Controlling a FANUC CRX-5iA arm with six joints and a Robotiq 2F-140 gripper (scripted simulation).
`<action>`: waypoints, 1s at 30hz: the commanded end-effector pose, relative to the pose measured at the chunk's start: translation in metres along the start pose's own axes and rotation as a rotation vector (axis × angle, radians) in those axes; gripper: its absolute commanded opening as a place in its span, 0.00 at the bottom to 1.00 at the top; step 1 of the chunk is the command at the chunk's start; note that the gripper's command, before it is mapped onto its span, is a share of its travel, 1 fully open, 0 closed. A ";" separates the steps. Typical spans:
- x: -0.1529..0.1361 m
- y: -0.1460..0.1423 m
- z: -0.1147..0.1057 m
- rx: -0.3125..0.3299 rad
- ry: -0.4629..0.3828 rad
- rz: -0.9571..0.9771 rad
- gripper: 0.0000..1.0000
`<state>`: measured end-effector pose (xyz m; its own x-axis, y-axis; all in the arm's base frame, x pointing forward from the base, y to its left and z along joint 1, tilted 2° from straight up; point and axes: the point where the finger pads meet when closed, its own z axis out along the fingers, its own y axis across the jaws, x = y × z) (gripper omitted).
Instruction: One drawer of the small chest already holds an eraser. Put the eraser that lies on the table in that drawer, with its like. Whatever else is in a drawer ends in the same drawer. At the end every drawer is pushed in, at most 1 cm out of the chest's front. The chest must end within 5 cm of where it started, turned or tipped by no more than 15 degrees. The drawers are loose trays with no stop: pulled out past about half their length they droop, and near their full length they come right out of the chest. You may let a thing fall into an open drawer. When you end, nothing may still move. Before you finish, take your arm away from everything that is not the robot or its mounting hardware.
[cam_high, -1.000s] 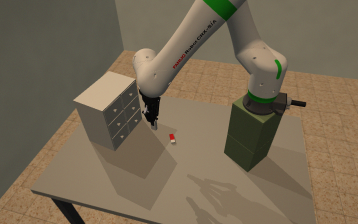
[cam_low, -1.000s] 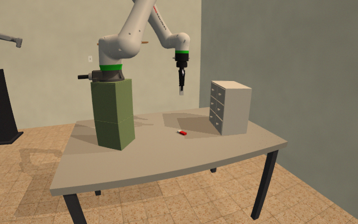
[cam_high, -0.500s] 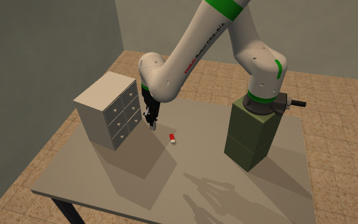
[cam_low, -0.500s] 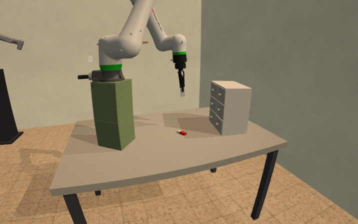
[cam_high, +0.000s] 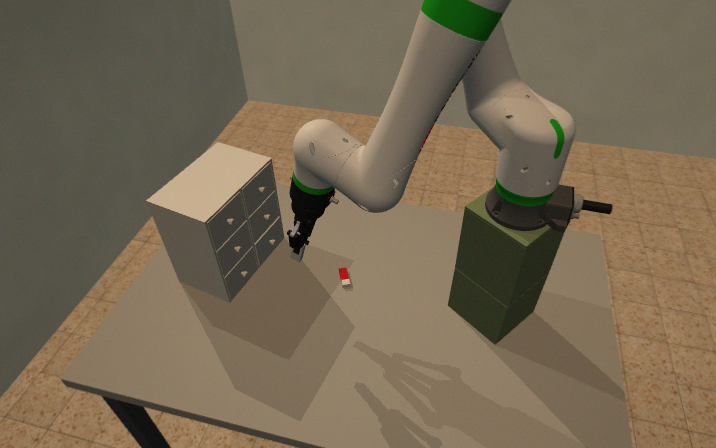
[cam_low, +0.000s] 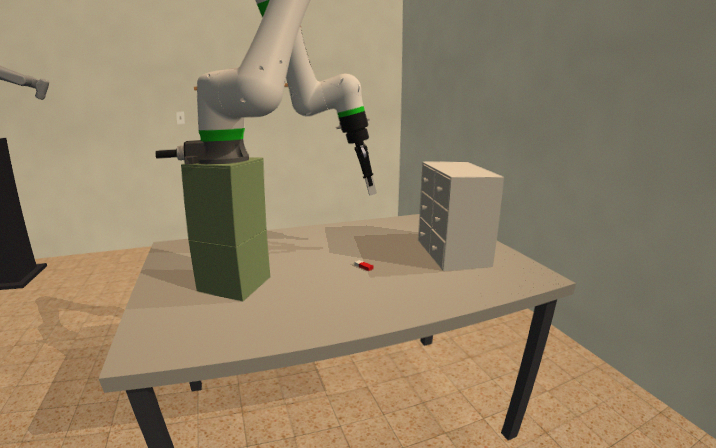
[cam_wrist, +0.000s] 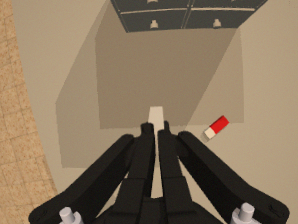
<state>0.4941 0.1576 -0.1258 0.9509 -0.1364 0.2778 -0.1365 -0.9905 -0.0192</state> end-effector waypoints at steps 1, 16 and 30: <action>-0.003 0.002 0.006 0.006 0.031 0.011 0.00; 0.003 0.002 0.020 0.005 0.167 0.012 0.00; 0.022 0.002 0.052 0.004 0.484 0.013 0.00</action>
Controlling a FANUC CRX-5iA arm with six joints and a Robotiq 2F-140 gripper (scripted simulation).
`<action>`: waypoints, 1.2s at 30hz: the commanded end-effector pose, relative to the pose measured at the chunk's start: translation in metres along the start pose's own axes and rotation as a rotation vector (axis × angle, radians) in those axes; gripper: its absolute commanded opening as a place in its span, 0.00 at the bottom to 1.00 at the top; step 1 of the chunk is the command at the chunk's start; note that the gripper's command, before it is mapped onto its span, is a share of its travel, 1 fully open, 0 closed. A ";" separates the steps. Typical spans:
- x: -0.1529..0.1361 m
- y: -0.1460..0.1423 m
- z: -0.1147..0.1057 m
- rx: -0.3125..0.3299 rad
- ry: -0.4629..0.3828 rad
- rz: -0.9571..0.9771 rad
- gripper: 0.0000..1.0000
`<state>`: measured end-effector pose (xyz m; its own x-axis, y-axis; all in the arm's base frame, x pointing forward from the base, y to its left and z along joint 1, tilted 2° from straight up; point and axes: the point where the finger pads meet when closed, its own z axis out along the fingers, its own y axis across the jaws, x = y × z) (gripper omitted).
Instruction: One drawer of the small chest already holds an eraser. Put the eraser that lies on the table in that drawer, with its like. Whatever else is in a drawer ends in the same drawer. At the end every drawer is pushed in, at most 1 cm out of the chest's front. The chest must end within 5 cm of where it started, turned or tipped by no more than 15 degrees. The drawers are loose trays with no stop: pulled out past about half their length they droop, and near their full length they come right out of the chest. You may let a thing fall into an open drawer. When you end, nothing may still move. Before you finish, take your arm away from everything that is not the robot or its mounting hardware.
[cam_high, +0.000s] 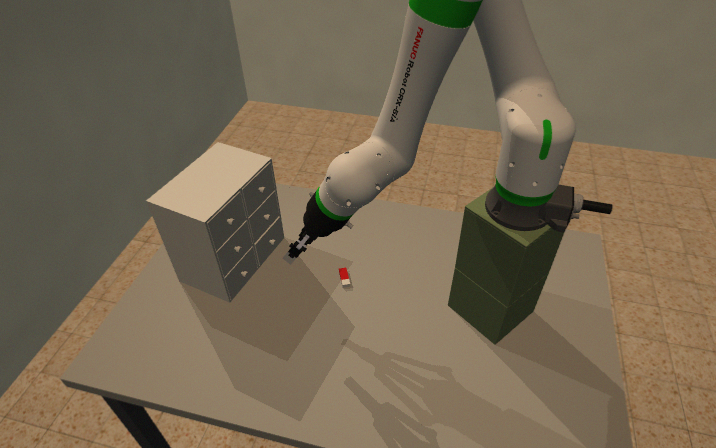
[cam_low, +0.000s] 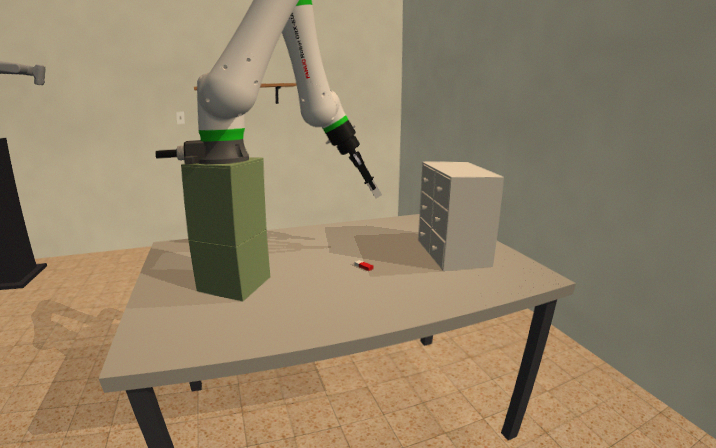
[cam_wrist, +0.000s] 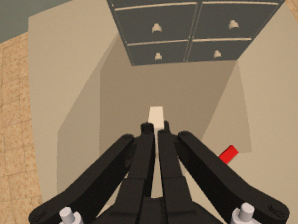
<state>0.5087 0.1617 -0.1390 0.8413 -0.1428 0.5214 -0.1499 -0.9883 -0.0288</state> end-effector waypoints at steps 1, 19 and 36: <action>0.003 0.008 0.042 0.003 0.257 -0.004 0.00; 0.016 0.008 0.088 0.004 0.661 -0.003 0.00; 0.016 0.008 0.090 0.004 0.686 -0.003 0.20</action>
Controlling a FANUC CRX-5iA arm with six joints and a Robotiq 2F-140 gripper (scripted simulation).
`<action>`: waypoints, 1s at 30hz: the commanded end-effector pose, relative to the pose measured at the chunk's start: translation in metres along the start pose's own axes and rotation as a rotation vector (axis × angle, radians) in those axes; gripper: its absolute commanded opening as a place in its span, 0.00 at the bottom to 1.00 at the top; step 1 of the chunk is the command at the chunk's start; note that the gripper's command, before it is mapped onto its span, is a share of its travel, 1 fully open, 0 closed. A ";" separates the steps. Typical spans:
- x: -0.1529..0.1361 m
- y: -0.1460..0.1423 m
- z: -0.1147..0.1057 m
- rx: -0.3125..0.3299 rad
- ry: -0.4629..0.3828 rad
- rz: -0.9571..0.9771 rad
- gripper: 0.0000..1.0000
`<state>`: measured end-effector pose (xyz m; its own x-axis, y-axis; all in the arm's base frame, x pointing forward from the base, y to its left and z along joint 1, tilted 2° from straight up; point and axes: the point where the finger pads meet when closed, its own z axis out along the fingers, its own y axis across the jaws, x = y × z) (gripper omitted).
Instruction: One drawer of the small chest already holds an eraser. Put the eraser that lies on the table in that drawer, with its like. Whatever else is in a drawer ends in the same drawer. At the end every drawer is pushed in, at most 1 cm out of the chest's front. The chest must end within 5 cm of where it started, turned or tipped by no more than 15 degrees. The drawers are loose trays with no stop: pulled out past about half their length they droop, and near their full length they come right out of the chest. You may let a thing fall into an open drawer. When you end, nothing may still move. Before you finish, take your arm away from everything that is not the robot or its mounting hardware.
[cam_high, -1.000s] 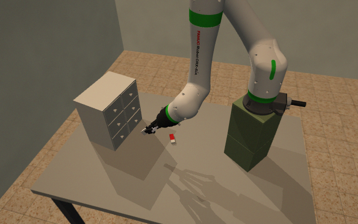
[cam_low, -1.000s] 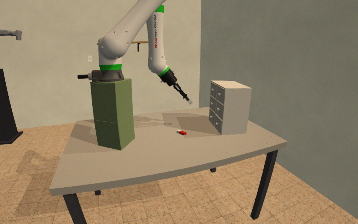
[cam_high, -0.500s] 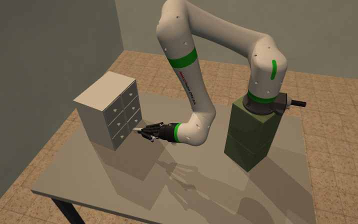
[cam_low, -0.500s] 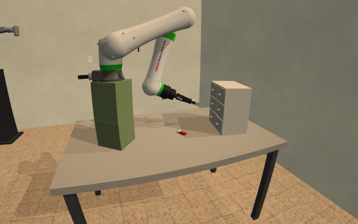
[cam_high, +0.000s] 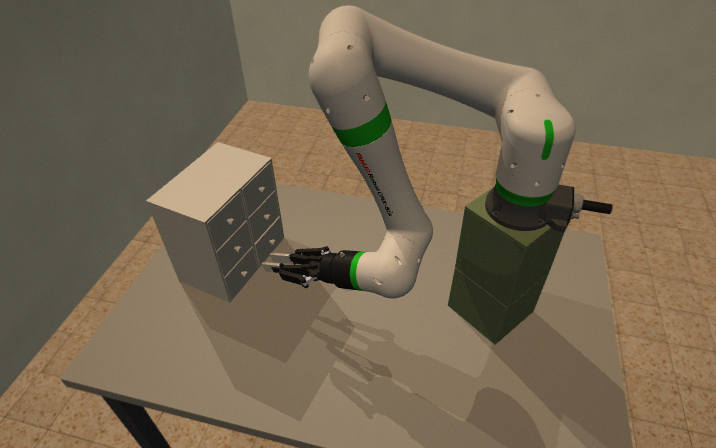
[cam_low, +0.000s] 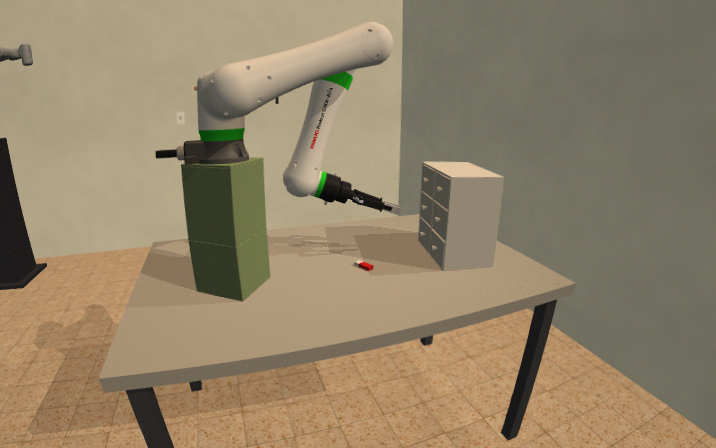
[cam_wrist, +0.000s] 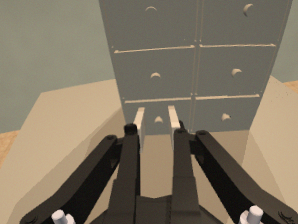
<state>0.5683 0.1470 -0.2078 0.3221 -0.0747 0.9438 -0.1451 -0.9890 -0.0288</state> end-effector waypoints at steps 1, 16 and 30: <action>0.000 0.000 0.000 0.000 0.000 0.000 0.20; -0.001 0.000 0.000 0.000 0.000 0.000 0.20; -0.026 0.000 0.034 0.000 0.000 0.000 0.20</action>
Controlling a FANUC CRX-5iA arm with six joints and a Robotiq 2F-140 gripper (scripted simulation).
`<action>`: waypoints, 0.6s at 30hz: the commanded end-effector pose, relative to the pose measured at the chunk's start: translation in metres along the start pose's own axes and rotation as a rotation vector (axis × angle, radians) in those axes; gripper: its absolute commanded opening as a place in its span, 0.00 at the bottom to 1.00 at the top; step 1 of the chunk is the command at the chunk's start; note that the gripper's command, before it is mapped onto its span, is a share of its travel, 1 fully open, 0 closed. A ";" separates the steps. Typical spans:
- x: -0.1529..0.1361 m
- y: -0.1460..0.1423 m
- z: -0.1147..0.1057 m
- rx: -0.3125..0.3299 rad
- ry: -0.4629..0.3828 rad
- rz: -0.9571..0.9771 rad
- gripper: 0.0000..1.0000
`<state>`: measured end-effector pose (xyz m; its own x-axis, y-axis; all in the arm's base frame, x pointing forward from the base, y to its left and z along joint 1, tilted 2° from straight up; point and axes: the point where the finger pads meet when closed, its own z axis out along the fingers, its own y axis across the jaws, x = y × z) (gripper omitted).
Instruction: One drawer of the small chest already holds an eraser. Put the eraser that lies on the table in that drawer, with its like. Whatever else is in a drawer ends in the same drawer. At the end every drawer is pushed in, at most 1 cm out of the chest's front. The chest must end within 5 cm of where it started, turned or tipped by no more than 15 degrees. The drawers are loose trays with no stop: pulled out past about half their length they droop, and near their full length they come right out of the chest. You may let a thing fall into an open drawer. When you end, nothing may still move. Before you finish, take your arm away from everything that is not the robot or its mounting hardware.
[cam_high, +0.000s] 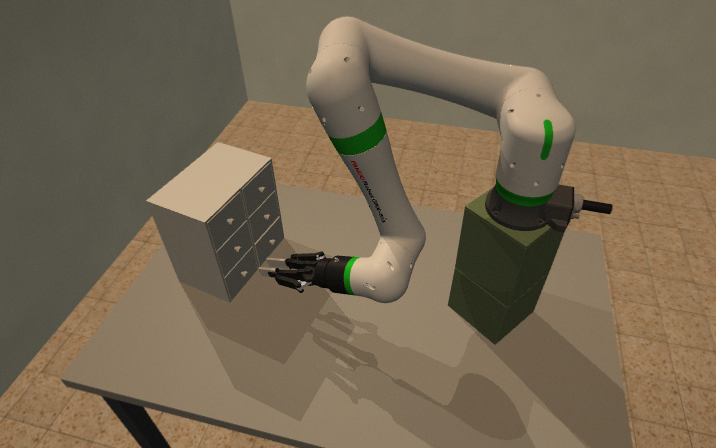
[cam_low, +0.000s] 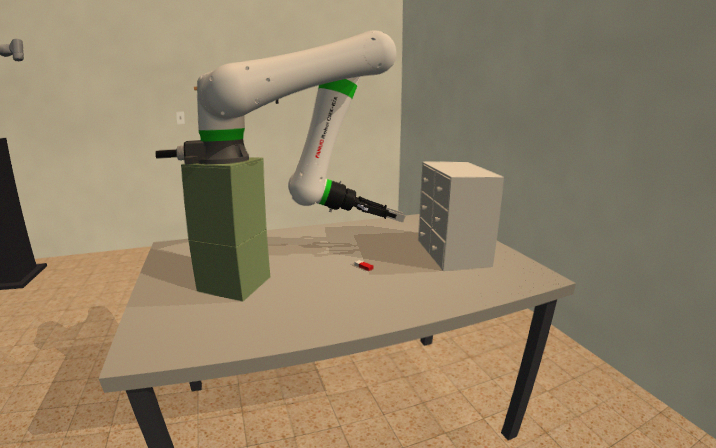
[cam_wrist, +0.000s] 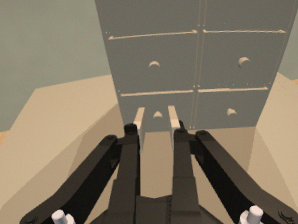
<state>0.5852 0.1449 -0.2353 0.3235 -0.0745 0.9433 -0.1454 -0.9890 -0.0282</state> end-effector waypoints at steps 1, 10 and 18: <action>-0.009 0.000 0.014 0.000 0.001 0.000 0.20; -0.034 0.000 0.047 0.000 0.001 0.000 0.20; -0.050 0.000 0.068 0.000 0.001 0.000 0.20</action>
<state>0.6313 0.1407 -0.3019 0.3218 -0.0747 0.9438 -0.1451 -0.9890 -0.0288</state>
